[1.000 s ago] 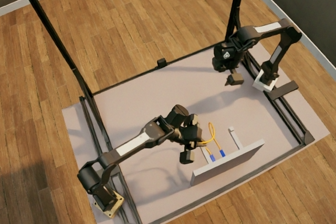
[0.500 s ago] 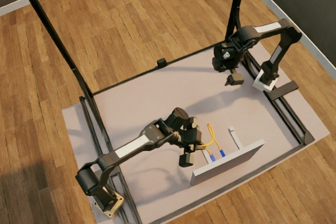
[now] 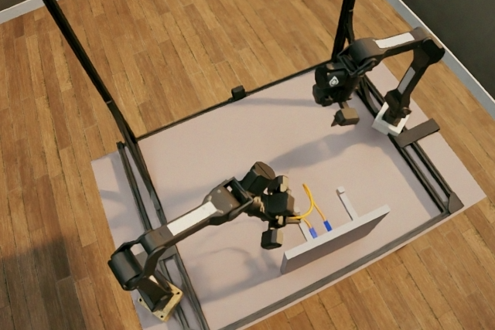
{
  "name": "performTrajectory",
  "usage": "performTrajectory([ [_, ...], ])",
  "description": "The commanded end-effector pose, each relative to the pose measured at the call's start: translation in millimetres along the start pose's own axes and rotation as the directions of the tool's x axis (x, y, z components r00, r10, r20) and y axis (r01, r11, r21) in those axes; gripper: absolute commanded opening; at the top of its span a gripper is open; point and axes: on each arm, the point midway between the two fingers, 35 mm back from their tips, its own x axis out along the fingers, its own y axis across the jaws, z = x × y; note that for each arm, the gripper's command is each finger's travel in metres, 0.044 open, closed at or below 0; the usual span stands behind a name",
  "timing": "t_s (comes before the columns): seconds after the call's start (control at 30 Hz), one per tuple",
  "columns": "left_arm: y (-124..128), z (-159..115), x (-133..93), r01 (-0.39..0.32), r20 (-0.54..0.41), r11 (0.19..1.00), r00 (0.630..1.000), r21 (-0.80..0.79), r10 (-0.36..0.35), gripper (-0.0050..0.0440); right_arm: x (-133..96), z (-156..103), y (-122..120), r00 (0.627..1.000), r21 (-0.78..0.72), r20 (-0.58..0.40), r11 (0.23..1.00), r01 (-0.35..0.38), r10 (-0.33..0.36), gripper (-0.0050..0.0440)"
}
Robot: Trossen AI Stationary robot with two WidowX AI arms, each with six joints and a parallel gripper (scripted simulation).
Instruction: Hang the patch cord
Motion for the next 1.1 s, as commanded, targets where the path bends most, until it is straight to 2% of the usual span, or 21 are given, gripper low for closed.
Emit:
performTrajectory([
  [0.0,-0.3,0.2,-6.6,-0.003,0.022,1.0,1.0,-0.001,0.003,0.044,-10.2,6.0,-1.1,0.999,0.026,0.024,0.999,-0.022,0.021,0.0025],
  [1.07,-0.3,0.2,-6.6,-0.003,0.022,1.0,1.0,-0.001,0.003,0.044,-15.8,-11.3,-3.4,0.999,0.04,0.026,0.998,-0.042,0.041,0.0025],
])
